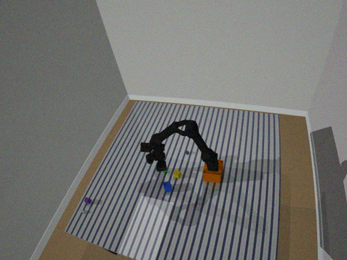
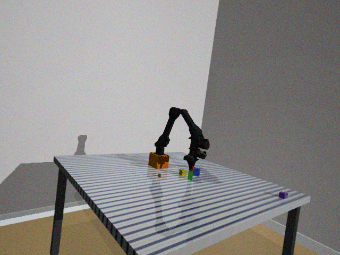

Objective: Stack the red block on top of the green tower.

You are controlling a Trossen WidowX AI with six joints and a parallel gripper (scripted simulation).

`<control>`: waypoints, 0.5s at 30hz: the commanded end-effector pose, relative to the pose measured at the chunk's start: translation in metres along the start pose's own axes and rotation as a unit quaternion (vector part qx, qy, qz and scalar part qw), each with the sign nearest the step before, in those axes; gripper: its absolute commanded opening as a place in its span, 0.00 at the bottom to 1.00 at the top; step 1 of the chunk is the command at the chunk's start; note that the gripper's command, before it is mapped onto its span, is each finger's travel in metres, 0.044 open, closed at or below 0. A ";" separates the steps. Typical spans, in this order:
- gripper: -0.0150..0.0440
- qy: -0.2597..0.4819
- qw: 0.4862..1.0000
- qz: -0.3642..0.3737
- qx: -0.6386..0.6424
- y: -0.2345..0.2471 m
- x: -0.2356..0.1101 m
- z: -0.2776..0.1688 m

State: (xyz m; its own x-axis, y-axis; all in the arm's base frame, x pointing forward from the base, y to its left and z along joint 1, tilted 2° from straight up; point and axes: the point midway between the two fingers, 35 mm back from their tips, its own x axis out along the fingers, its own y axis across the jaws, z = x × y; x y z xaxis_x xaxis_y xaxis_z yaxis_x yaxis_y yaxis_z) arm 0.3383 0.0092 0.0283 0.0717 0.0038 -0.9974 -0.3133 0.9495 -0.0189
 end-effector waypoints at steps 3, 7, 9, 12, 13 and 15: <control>0.25 0.004 1.000 0.000 0.002 0.000 0.007 -0.003; 0.25 0.004 1.000 0.000 0.002 0.000 0.008 -0.003; 0.25 0.004 1.000 0.000 0.002 0.000 0.008 -0.003; 0.25 0.004 1.000 0.000 0.002 0.000 0.008 -0.003; 0.25 0.004 1.000 0.000 0.002 0.000 0.008 -0.003; 0.25 0.004 1.000 0.000 0.002 0.000 0.008 -0.003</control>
State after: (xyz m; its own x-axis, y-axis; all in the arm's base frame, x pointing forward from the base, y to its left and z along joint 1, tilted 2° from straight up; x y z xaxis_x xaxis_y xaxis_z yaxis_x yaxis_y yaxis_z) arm 0.3367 0.0092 0.0212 0.0654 0.0037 -0.9979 -0.3135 0.9494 -0.0171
